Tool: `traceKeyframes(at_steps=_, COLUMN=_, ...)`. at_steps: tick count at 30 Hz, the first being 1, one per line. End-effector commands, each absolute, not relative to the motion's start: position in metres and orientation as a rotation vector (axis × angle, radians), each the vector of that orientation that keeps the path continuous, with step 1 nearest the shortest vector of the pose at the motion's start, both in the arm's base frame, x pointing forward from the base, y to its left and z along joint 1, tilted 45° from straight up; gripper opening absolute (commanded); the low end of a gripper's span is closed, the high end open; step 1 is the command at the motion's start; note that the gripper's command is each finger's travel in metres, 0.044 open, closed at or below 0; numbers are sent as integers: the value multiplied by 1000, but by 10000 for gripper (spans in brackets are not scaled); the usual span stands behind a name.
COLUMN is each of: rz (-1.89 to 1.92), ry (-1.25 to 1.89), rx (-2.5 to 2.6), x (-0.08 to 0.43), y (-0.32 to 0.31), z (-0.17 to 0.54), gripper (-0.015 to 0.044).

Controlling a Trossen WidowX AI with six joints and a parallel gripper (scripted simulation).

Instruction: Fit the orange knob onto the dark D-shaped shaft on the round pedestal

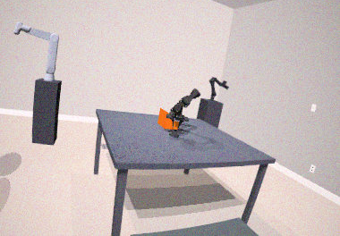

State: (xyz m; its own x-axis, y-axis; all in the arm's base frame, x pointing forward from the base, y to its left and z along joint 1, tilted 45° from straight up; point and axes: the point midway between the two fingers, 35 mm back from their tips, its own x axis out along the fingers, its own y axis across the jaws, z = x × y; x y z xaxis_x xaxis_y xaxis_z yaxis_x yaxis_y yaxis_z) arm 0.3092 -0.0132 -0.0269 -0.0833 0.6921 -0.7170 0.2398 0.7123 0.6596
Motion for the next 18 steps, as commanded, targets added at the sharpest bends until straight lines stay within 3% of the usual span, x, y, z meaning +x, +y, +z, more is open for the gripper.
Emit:
traceKeyframes(at_steps=1, rz=385, ry=1674, rx=812, x=310, y=-15, z=-26, gripper=0)
traceKeyframes(at_steps=18, rz=284, ry=1711, rx=903, x=309, y=-12, z=-29, gripper=0)
